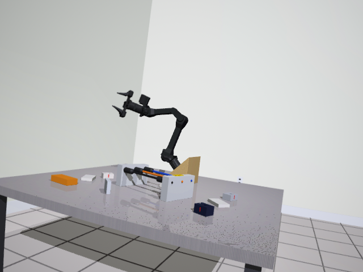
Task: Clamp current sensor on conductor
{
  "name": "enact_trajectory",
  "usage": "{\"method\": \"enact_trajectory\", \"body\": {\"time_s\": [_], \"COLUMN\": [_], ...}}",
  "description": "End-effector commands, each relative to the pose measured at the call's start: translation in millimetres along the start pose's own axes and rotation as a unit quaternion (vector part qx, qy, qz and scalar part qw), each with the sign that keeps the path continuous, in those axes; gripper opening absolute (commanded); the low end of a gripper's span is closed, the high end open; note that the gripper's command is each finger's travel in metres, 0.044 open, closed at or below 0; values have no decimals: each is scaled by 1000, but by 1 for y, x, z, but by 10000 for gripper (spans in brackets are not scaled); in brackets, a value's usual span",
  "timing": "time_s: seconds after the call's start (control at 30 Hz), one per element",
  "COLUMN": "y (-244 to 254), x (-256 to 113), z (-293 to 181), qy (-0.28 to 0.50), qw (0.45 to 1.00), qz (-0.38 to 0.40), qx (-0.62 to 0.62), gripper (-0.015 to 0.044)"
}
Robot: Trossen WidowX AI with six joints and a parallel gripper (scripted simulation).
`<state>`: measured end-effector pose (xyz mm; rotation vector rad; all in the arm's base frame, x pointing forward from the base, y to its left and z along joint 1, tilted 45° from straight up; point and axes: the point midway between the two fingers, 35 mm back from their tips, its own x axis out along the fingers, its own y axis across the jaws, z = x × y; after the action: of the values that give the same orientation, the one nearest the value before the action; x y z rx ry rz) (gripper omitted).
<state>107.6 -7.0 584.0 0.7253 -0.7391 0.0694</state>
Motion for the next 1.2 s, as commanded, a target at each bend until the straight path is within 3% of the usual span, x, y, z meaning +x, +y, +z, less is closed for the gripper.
{"method": "enact_trajectory", "body": {"time_s": [0.0,0.3,0.53,0.8,1.07,1.17], "y": [-52,-141,-187,-208,-209,-217], "x": [9,29,28,-7,-12,-12], "z": [7,-49,-134,-251,-263,-298], "qy": [1,69,171,319,336,397], "qw": [1000,991,964,886,876,853], "qz": [-14,-59,-75,-32,-26,-46], "qx": [-17,-94,-188,-334,-346,-335], "gripper": [440,440,440,440,440,440]}}
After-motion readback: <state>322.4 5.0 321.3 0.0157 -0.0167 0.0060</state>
